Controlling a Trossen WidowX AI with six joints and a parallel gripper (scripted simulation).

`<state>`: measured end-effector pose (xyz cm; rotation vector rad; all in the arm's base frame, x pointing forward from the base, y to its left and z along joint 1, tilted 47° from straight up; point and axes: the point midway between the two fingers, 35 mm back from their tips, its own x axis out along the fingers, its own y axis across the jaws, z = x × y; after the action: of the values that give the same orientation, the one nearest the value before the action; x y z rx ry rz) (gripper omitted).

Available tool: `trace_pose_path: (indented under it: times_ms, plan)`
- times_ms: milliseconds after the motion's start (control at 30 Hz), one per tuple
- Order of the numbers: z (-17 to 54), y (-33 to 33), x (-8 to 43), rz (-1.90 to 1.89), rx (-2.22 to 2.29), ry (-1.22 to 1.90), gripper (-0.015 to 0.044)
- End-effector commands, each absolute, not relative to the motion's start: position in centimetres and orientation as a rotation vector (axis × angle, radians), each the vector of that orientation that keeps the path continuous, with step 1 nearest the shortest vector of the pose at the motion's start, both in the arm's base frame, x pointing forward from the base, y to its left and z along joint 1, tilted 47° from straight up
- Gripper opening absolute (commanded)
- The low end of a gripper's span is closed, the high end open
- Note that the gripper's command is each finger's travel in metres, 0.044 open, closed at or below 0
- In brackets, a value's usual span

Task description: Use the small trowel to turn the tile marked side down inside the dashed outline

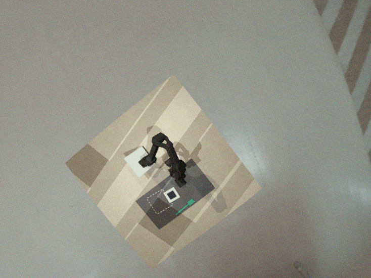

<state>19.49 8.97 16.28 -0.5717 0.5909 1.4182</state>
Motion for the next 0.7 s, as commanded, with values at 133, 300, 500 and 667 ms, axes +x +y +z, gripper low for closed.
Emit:
trace_pose_path:
  times_ms: [133, 300, 500, 667]
  plan:
    - [16.27, 8.97, 19.55, 1.306, -0.344, 0.774, 0.027]
    - [16.26, 8.96, 19.56, 1.229, -0.204, 0.881, 0.027]
    - [16.24, 8.95, 19.58, 1.128, -0.036, 1.003, 0.027]
    - [16.23, 8.94, 19.6, 1.037, 0.104, 1.098, 0.027]
